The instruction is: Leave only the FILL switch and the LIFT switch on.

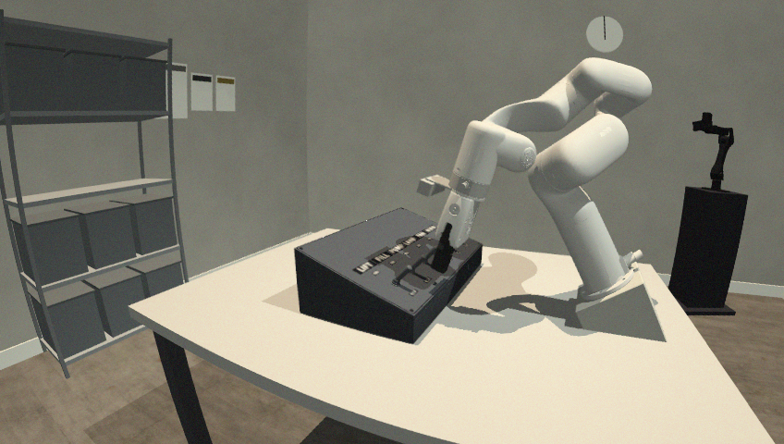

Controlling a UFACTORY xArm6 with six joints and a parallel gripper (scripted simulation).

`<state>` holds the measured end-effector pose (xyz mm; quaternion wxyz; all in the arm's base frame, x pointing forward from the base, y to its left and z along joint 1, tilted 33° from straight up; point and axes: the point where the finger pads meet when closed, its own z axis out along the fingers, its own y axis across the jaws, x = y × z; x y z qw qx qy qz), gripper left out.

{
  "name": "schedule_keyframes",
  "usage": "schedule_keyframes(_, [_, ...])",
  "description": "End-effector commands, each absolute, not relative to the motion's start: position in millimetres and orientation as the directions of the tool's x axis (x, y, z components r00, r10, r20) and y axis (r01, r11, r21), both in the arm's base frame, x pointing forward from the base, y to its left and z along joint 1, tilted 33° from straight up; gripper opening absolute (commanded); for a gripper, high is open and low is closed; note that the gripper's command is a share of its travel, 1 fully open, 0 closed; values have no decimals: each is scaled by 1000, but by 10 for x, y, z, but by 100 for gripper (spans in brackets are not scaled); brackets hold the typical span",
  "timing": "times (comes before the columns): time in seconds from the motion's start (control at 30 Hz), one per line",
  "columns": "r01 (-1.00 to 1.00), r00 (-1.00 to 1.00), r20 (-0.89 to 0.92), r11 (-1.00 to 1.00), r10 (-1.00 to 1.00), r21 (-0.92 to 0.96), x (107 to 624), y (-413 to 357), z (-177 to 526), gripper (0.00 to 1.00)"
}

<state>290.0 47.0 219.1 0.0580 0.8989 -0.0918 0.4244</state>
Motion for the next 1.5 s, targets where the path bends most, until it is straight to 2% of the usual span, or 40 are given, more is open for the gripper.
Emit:
schedule_keyframes(0.0, [-214, 621, 775, -977, -117, 25, 2904, 473, 2209, 0])
schedule_keyframes(1.47, [-214, 621, 775, -977, -117, 25, 2932, 470, 2249, 0])
